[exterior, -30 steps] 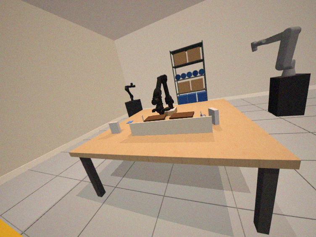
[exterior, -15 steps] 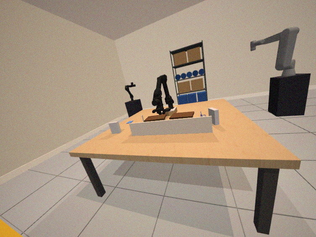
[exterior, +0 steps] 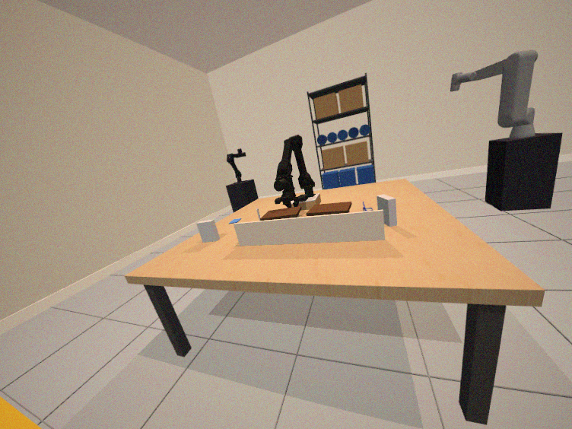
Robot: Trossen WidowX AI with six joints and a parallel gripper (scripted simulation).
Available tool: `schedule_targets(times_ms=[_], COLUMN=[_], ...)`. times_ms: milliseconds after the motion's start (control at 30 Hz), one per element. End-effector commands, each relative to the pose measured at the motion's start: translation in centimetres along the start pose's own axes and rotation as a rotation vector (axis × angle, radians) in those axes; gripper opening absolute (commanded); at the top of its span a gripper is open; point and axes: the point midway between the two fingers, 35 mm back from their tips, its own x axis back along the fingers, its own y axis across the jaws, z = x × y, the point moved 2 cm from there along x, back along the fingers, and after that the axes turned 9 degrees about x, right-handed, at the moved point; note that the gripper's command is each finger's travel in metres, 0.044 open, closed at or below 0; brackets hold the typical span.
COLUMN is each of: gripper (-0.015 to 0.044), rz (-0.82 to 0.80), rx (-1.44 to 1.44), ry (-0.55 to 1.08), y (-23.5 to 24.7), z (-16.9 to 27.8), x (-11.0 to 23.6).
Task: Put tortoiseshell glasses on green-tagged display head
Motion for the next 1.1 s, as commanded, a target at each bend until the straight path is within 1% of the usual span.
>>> schedule_targets(times_ms=[0, 300, 367, 467, 567, 600, 667, 700, 1000, 1067], gripper=[0.0108, 0.0108, 0.0108, 0.0108, 0.0108, 0.0134, 0.0186, 0.02, 0.02, 0.0148], rz=[0.004, 0.006, 0.006, 0.005, 0.005, 0.001, 0.001, 0.001, 0.006, 0.006], rx=[0.003, 0.005, 0.005, 0.005, 0.005, 0.01, 0.01, 0.01, -0.002, -0.002], ry=[-0.001, 0.002, 0.002, 0.002, 0.002, -0.005, -0.005, -0.005, 0.002, 0.002], y=[-0.3, -0.8, -0.5, 0.3, 0.4, 0.3, 0.3, 0.3, -0.1, -0.1], z=[0.0, 0.1, 0.0, 0.0, 0.0, -0.1, -0.1, -0.1, -0.1, -0.1], x=[0.3, 0.9, 2.2, 5.2, 5.5, 4.8, 4.8, 4.8, 5.3, 5.3])
